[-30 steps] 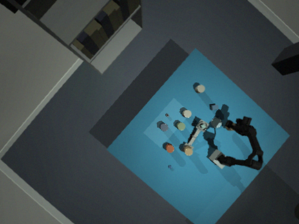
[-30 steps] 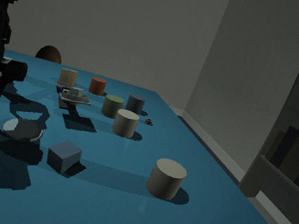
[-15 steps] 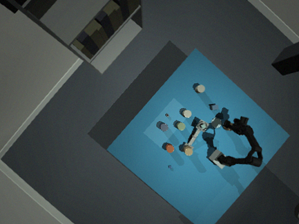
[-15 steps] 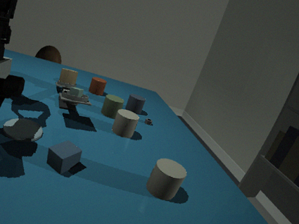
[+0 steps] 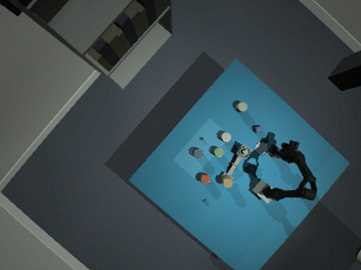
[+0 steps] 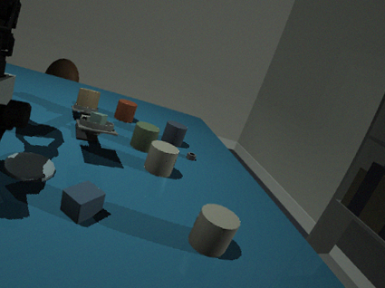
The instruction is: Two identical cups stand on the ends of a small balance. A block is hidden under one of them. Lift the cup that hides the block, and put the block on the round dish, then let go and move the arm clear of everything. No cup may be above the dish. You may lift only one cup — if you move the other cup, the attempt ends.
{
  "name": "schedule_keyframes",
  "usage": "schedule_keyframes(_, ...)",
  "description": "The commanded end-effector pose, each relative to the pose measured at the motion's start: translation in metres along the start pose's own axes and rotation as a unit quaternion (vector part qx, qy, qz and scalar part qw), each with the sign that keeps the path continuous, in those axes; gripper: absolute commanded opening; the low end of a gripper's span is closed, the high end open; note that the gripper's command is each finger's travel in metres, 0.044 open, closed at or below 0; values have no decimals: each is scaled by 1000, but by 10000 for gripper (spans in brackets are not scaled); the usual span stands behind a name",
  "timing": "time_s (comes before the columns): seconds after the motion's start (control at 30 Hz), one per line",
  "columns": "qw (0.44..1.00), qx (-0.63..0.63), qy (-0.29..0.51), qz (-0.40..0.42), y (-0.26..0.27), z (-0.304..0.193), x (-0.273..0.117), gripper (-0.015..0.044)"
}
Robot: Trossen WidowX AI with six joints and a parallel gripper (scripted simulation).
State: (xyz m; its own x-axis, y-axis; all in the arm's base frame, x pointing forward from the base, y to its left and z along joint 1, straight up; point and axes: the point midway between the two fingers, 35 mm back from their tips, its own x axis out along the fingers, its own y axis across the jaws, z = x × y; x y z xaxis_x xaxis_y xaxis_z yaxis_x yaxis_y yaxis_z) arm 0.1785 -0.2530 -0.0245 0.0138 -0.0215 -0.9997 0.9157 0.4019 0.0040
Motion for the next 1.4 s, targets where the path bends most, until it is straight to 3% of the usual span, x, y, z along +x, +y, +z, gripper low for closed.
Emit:
schedule_keyframes(0.0, 1000, 0, 0, 0, 0, 0, 0, 315)
schedule_keyframes(0.17, 1000, 0, -1, 0, 0, 1, -9, 440)
schedule_keyframes(0.3, 1000, -2, -3, -1, 0, 1, -52, 440)
schedule_keyframes(0.43, 1000, -2, -3, -1, 0, 1, -54, 440)
schedule_keyframes(0.67, 999, -34, -38, -1, 20, 9, -61, 260)
schedule_keyframes(1.37, 932, -361, -33, -2, 91, -6, -75, 260)
